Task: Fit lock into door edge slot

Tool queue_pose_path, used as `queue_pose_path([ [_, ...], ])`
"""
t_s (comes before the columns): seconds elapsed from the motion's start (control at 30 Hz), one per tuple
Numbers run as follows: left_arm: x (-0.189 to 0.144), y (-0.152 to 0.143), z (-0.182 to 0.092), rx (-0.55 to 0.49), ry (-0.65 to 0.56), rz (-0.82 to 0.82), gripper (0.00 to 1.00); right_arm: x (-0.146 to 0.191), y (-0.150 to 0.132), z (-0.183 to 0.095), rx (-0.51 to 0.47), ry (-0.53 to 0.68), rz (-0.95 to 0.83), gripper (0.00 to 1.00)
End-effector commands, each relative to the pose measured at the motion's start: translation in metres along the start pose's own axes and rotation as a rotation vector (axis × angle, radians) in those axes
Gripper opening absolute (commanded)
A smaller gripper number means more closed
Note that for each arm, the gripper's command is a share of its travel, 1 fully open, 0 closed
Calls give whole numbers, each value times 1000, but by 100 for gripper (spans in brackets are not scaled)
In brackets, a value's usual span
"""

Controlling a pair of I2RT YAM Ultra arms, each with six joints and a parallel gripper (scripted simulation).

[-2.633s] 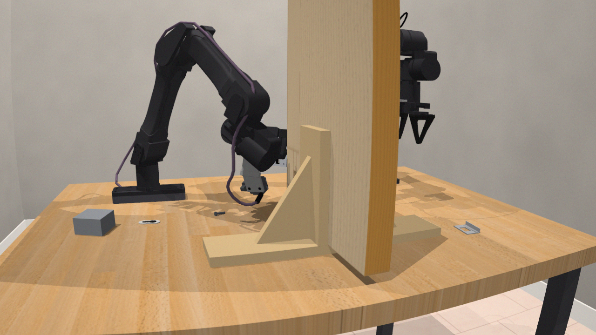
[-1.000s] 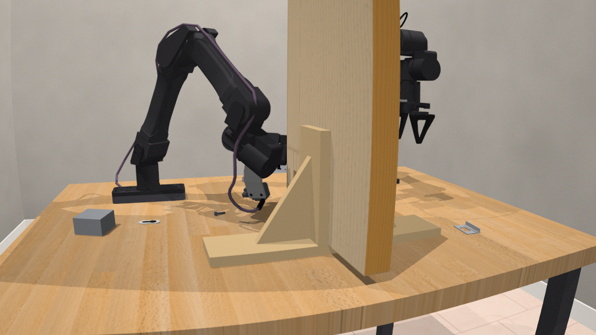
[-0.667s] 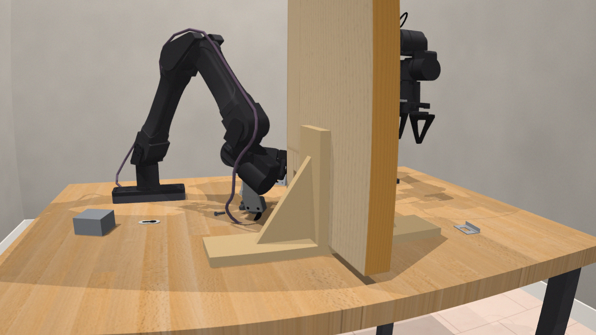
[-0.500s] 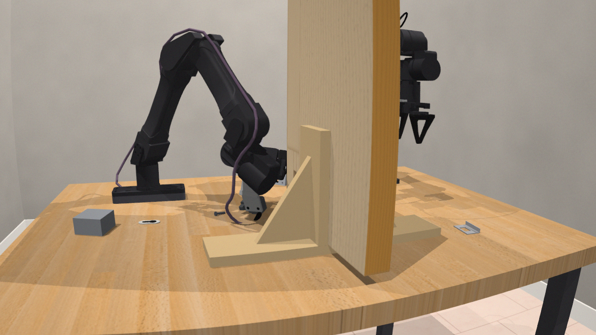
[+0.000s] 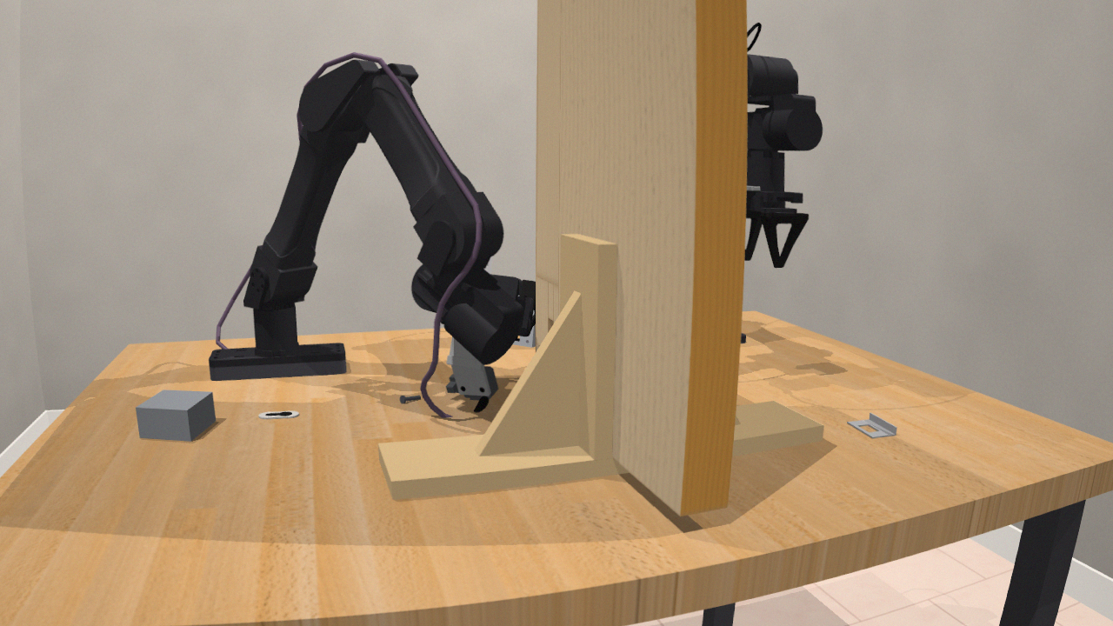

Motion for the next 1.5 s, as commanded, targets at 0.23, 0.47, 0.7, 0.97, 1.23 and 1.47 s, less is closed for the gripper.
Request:
queue_pose_path([
  [0.23, 56, 76, -70, -151, 453, -267, 29, 8, -24, -6, 53, 48, -36, 76],
  [0.47, 62, 129, -109, -404, 629, -448, 29, 8, -24, -6, 53, 48, -36, 76],
  [0.7, 48, 186, -173, -753, 669, -592, 29, 8, -24, -6, 53, 48, -36, 76],
  [0.97, 15, 226, -230, -1155, 591, -746, 29, 8, -24, -6, 53, 48, -36, 76],
  [1.23, -23, 275, -249, -1412, 393, -825, 29, 8, -24, -6, 53, 48, -36, 76],
  [1.47, -44, 321, -198, -1406, 443, -815, 29, 8, -24, -6, 53, 48, -36, 76],
])
Point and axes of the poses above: on each arm, the point where the finger pads meet when closed, its own z axis out along the fingers, its own x axis across the jaws, y = z × x, the point moved 2 cm from there along -z, back along the fingers, and after that the axes turned 2 degrees about z, right-handed, at the moved point
